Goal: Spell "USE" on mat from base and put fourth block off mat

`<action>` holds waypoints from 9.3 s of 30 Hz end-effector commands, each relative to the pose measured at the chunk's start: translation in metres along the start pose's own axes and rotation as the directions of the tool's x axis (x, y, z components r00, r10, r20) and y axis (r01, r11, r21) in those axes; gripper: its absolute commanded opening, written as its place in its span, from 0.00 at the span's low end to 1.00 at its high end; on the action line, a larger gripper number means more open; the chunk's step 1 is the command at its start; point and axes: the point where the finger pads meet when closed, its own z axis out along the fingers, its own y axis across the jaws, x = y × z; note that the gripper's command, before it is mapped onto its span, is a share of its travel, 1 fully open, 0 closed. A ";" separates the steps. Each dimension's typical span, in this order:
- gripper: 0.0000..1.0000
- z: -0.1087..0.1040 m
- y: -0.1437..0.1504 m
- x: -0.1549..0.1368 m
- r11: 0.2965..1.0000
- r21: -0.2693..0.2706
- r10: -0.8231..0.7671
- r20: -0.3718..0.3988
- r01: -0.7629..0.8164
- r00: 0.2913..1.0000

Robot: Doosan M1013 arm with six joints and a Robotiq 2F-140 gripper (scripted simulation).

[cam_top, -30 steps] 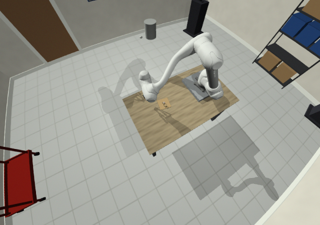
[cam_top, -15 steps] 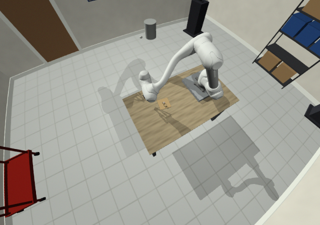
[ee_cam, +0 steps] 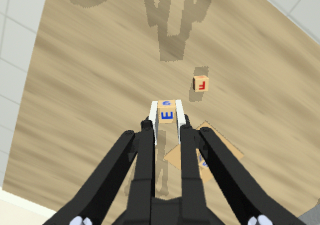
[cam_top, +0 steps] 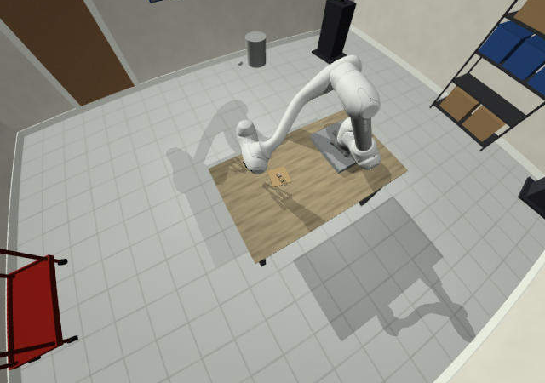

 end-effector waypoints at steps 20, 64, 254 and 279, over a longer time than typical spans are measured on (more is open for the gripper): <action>0.13 -0.010 0.078 -0.107 0.886 0.002 0.464 0.001 -0.464 0.886; 0.13 0.061 0.108 -0.147 0.796 0.001 0.606 0.001 -0.606 0.796; 0.13 0.088 0.106 -0.148 0.796 0.001 0.605 0.001 -0.605 0.796; 0.13 0.088 0.105 -0.148 0.796 0.001 0.605 0.001 -0.605 0.796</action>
